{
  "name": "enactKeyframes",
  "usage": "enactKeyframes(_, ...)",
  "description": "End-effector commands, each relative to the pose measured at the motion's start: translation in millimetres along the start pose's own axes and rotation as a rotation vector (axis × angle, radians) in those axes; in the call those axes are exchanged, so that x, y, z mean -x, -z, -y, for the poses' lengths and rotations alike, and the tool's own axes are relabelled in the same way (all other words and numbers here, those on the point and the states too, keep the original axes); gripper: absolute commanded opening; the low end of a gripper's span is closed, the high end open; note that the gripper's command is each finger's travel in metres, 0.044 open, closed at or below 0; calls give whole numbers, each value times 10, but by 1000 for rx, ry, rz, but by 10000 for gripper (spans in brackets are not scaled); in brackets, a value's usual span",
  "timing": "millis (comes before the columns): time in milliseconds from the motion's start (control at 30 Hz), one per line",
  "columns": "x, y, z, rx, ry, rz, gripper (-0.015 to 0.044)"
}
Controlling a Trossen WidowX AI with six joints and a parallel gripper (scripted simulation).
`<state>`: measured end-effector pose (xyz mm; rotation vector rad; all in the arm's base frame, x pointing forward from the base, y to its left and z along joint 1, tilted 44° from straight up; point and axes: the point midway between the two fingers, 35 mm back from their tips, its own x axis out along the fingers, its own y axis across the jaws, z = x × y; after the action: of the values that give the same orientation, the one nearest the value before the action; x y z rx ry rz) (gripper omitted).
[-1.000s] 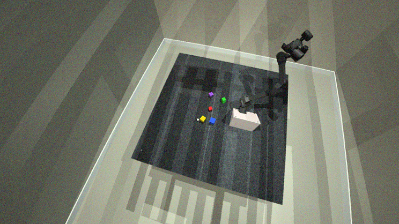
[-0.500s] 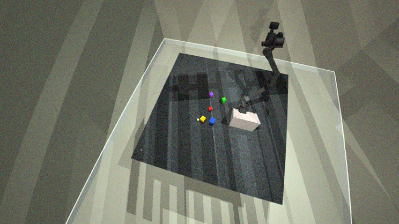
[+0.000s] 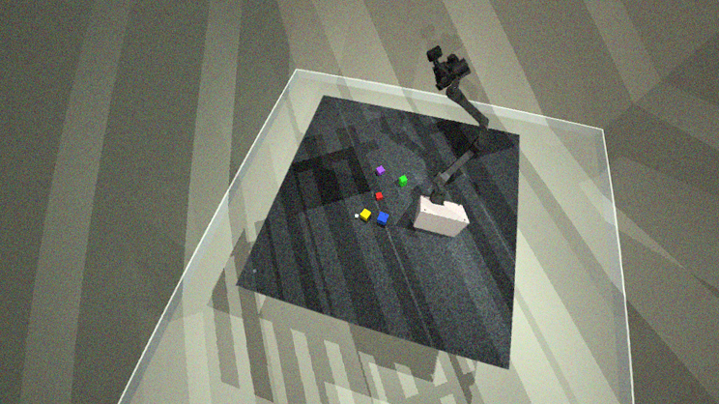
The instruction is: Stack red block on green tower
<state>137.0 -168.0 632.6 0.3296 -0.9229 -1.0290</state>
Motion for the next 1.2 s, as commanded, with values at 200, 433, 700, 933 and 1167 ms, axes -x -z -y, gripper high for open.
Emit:
enactKeyframes(200,129,1715,-154,305,-64,-392,440)
enactKeyframes(433,540,2776,-93,537,-127,-649,440)
enactKeyframes(700,1259,3822,211,887,-242,-945,440)
enactKeyframes(933,1905,4387,570,1152,-330,-1161,440)
enactKeyframes(1167,2784,4790,1181,1530,-437,-1430,440)
